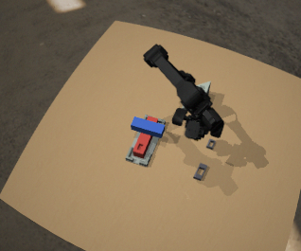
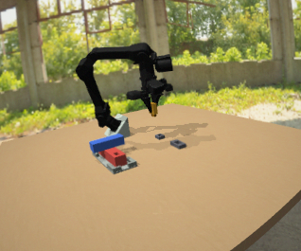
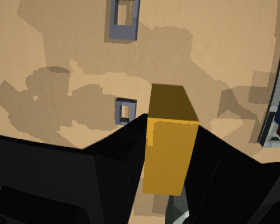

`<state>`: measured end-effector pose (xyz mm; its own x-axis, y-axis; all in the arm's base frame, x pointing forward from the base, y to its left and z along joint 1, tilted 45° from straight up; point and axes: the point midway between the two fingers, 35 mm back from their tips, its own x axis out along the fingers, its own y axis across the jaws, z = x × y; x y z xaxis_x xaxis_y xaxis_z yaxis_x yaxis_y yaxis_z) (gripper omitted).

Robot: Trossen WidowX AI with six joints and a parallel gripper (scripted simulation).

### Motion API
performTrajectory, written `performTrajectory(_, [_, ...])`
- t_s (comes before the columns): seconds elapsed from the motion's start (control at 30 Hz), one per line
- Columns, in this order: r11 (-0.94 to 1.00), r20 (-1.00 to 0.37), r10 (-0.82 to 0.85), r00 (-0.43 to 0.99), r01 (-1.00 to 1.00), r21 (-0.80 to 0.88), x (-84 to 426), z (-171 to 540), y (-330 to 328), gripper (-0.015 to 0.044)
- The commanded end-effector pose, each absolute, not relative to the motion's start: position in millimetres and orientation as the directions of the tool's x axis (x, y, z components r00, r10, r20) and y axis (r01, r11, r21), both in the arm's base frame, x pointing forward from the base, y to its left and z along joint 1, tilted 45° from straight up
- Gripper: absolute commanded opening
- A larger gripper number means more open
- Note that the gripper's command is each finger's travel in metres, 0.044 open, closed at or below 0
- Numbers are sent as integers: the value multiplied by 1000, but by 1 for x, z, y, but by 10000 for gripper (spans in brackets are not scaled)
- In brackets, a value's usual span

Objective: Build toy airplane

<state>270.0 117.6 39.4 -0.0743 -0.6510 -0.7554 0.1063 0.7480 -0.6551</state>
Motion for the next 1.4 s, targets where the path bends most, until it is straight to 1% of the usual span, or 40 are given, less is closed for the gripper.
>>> performTrajectory(0.0, [753,-760,-647,-61,103,-650,278,49,109,0])
performTrajectory(1.37, [748,-750,-659,-48,64,-661,320,107,10,0])
